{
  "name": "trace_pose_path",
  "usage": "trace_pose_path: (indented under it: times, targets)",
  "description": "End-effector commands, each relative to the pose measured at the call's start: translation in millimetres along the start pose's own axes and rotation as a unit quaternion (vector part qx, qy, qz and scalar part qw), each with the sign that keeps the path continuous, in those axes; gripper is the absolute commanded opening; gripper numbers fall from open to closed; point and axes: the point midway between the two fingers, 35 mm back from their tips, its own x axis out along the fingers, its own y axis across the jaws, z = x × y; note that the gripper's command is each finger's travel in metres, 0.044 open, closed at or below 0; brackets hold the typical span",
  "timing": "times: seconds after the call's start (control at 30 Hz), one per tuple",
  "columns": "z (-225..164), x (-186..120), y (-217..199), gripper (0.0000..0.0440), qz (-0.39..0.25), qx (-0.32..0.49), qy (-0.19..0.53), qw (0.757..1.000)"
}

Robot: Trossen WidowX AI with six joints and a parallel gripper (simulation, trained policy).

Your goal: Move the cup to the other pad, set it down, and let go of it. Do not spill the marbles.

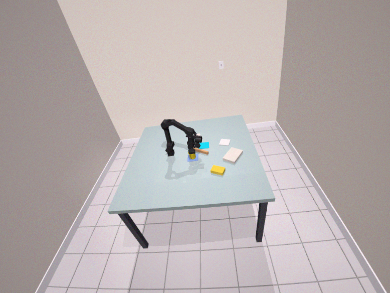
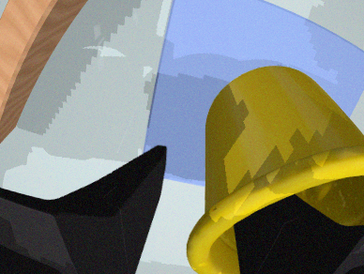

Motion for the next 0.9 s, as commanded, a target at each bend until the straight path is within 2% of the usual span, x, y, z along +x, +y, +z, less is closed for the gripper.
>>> trace_pose_path:
  times: [0.0,0.1,0.87]
  targets:
    - [0,6,-2,0.0069,-0.002,-0.025,0.003,1.000]
    - [1,5,-3,0.0012,-0.004,-0.043,0.001,0.999]
    - [32,-54,0,0.0014,-0.018,-0.106,-0.058,0.992]
